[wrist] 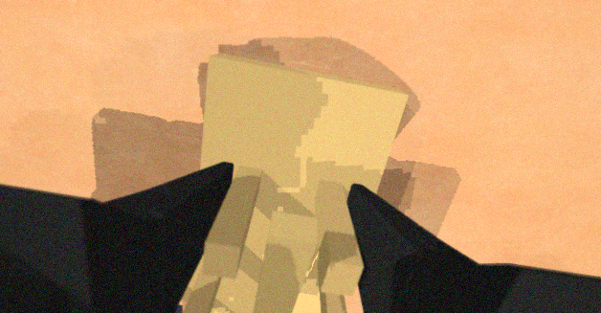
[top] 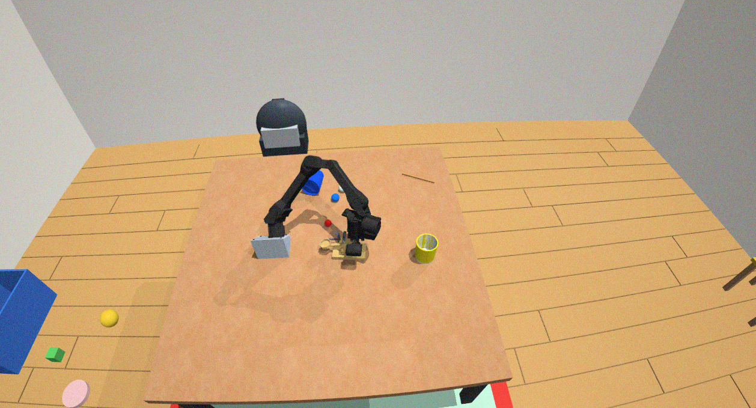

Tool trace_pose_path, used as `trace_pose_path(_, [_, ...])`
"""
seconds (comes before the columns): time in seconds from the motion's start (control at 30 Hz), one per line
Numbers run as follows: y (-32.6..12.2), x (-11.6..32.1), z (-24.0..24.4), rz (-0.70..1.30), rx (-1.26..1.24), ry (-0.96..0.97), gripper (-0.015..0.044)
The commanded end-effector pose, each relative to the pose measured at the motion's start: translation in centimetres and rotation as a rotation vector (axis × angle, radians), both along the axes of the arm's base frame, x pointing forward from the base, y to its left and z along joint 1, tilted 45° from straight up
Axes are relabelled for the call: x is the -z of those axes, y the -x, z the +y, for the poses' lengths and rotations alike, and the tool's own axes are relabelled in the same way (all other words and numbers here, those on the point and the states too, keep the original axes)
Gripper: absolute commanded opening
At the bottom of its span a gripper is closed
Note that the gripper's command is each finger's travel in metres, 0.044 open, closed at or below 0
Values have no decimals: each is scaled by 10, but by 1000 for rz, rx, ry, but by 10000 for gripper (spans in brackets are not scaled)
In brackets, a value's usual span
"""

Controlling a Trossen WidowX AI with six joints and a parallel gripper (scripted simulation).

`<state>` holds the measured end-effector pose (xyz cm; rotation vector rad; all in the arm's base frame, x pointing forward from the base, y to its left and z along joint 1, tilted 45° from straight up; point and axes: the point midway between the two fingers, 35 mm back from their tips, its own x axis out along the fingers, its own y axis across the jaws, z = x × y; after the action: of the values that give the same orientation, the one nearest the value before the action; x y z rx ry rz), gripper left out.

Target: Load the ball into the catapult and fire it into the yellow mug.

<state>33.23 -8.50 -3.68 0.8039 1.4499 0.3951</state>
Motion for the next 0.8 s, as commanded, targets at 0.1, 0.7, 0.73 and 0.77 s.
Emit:
trace_pose_path(0.1, [0, -1, 0, -3, -2, 1, 263])
trace_pose_path(0.7, [10, -60, -64, 4, 16, -1, 440])
trace_pose_path(0.73, [10, -60, -64, 4, 16, -1, 440])
trace_pose_path(0.77, [12, -62, -64, 4, 15, -1, 440])
